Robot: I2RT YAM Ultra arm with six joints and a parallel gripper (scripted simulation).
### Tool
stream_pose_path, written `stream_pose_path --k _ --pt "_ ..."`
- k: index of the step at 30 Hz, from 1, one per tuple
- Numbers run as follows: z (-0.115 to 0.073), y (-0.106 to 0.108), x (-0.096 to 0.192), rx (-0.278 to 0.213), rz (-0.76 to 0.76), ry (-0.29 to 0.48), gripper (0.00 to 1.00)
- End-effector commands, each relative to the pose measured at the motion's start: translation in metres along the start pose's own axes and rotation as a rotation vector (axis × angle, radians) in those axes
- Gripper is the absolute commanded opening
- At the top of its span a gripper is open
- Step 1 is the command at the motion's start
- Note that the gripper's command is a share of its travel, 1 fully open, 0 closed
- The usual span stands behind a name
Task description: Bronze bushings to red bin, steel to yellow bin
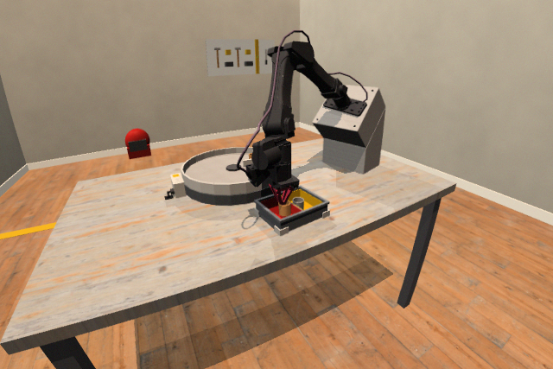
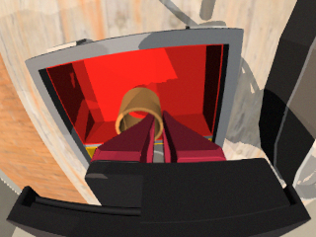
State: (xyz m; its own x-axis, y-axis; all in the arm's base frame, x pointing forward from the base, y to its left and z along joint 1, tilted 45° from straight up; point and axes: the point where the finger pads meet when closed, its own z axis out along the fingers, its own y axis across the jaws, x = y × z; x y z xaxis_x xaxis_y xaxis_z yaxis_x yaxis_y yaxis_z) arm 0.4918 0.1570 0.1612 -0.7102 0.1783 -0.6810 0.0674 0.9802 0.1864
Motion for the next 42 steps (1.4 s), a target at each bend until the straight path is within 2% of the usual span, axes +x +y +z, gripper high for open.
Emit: stream_pose_path --k 1,10,12,13,19,42 --pt "-0.015 0.004 -0.022 -0.026 0.011 -0.049 0.00" --pt "-0.003 0.005 -0.016 -0.022 0.005 -0.034 0.00" --pt "-0.003 0.005 -0.016 -0.022 0.005 -0.034 0.00" --pt "-0.014 0.006 -0.023 -0.031 0.009 -0.053 0.00" --pt "-0.001 0.002 -0.017 -0.019 0.009 -0.034 0.00" --pt "-0.005 0.005 -0.020 -0.026 0.008 -0.045 0.00"
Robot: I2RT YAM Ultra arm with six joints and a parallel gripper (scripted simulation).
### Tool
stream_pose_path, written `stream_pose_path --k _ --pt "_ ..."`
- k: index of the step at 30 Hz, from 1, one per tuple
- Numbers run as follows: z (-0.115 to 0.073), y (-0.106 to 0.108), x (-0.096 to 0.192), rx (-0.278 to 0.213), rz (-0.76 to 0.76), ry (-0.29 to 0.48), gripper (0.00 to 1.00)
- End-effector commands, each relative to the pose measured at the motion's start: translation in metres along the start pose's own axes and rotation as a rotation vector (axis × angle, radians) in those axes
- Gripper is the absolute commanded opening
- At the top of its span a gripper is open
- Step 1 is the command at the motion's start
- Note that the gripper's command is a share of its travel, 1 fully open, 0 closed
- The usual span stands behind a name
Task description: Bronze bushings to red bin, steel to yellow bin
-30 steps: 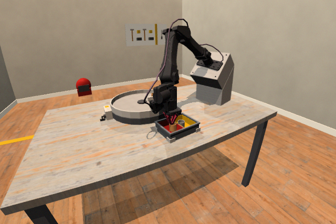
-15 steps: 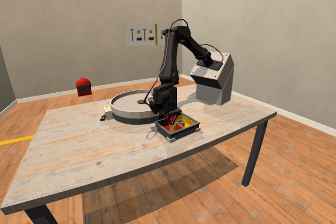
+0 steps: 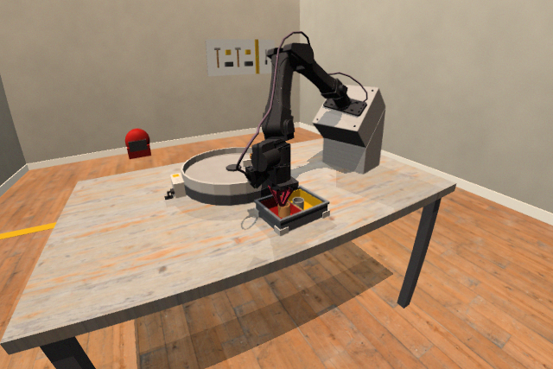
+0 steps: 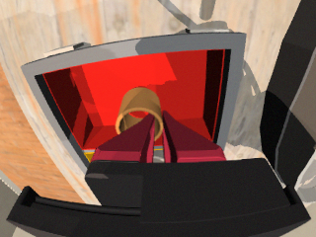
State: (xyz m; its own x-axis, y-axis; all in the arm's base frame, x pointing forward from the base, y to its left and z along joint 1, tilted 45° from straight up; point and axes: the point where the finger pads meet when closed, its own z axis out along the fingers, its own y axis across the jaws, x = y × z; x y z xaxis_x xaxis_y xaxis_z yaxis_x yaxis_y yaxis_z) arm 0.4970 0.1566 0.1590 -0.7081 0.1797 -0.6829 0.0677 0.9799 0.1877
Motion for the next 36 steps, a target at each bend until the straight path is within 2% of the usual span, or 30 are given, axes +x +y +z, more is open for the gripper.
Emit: stream_pose_path --k 1,28,33,36 --pt "-0.010 0.005 -0.018 -0.025 0.007 -0.042 0.00" --pt "-0.010 0.005 -0.018 -0.025 0.007 -0.043 0.00" --pt "-0.003 0.000 -0.001 -0.011 0.001 -0.012 0.00" --pt "-0.005 0.002 -0.005 -0.014 0.002 -0.018 0.00"
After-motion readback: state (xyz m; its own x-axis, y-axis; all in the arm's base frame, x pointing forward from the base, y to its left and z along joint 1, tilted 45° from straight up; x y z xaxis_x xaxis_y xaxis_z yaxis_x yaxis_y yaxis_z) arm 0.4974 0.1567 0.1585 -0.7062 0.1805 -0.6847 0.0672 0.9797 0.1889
